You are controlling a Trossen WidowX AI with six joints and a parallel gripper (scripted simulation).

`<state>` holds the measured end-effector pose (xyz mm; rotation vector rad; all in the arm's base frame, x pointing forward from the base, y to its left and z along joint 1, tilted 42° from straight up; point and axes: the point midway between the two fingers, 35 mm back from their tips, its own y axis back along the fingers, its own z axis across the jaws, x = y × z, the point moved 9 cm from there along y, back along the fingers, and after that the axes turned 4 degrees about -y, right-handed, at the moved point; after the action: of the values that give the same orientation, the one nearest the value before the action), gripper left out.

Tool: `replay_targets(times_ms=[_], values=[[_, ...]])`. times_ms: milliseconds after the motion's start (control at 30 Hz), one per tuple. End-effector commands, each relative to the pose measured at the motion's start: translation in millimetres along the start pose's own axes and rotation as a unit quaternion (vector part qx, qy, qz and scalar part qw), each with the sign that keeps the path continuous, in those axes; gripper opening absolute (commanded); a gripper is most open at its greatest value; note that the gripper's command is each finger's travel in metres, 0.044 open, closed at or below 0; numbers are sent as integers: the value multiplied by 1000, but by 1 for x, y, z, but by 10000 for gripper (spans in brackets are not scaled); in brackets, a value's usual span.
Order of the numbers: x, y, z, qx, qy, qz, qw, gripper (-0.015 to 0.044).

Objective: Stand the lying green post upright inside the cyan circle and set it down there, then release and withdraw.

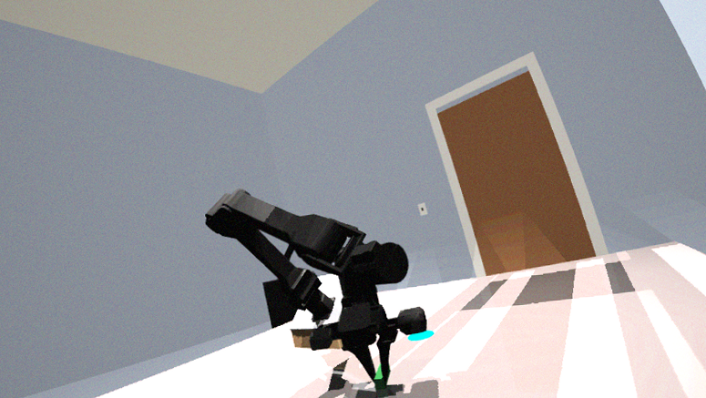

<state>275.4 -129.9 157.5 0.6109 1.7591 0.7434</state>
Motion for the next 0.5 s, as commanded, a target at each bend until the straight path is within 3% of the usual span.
replay_targets(times_ms=[0,467], values=[[0,4,1,-2,1,1,1000,23],[-1,48,7,-3,1,5,1000,23]])
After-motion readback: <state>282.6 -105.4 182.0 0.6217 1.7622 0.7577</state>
